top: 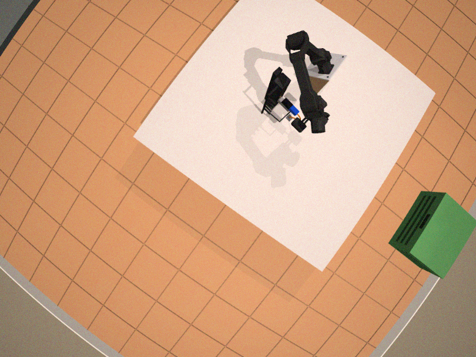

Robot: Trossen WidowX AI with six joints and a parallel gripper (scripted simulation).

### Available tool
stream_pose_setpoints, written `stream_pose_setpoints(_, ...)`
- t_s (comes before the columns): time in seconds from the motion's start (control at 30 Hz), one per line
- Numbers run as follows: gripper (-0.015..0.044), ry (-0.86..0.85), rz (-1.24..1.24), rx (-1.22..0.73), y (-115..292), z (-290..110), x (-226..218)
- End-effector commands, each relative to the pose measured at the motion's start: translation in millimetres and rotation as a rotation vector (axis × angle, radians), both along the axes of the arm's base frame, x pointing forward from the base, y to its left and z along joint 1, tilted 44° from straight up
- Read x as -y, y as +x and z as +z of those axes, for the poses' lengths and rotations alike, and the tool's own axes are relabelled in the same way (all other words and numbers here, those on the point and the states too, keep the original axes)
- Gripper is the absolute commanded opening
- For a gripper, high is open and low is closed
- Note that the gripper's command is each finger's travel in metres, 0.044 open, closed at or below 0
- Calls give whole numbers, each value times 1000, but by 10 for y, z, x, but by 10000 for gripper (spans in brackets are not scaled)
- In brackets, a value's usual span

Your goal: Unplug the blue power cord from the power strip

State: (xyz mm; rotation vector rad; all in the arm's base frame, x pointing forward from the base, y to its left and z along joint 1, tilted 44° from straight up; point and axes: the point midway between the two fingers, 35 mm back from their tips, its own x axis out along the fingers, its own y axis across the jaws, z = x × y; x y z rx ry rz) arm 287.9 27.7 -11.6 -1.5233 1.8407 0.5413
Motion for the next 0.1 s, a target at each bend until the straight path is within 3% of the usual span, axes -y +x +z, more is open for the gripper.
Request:
stream_pose_setpoints(0.0, 440, 3, -5, 1, 4, -3, -7)
stream_pose_setpoints(0.07, 440, 3, -5, 1, 4, -3, -7)
